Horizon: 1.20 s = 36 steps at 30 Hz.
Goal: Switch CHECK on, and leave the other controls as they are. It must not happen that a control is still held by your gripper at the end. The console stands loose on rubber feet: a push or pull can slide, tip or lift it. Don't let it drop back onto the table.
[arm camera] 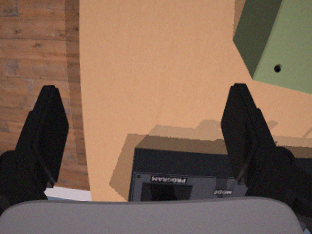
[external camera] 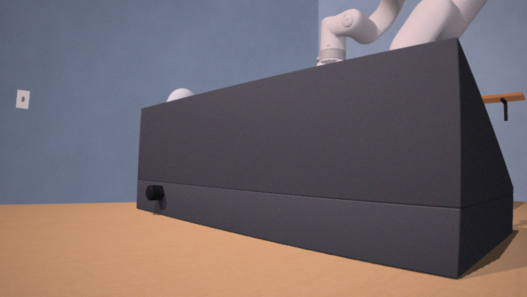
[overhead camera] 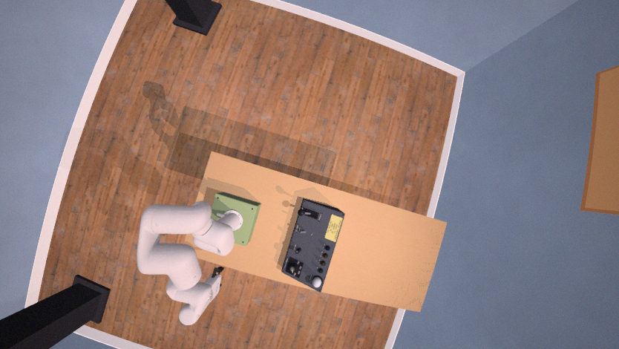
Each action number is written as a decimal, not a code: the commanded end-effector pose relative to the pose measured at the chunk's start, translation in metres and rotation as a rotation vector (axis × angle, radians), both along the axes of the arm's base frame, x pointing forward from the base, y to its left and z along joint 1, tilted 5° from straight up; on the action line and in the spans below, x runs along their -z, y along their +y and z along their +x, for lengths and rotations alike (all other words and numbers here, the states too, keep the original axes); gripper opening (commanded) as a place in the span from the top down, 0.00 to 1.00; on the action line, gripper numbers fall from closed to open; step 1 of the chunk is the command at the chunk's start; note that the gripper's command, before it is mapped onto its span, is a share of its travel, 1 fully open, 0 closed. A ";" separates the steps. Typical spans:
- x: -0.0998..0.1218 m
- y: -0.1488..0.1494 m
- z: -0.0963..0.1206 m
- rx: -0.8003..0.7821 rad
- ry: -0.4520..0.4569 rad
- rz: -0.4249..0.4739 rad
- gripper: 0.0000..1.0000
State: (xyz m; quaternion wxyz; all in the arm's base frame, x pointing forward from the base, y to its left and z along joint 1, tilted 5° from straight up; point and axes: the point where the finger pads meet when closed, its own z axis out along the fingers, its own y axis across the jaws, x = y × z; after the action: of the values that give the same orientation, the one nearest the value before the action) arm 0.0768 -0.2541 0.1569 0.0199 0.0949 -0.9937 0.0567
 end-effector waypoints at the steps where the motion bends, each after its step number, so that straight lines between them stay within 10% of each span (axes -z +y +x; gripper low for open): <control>1: -0.001 -0.001 0.000 0.000 -0.001 -0.003 0.00; 23: -0.003 -0.001 0.007 -0.045 -0.001 -0.001 0.00; 36: -0.032 0.018 0.103 -0.731 0.009 0.033 0.00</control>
State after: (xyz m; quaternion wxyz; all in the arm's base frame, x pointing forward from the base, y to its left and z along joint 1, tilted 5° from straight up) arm 0.1479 -0.2436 0.1791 0.0104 0.3382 -0.9396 0.0510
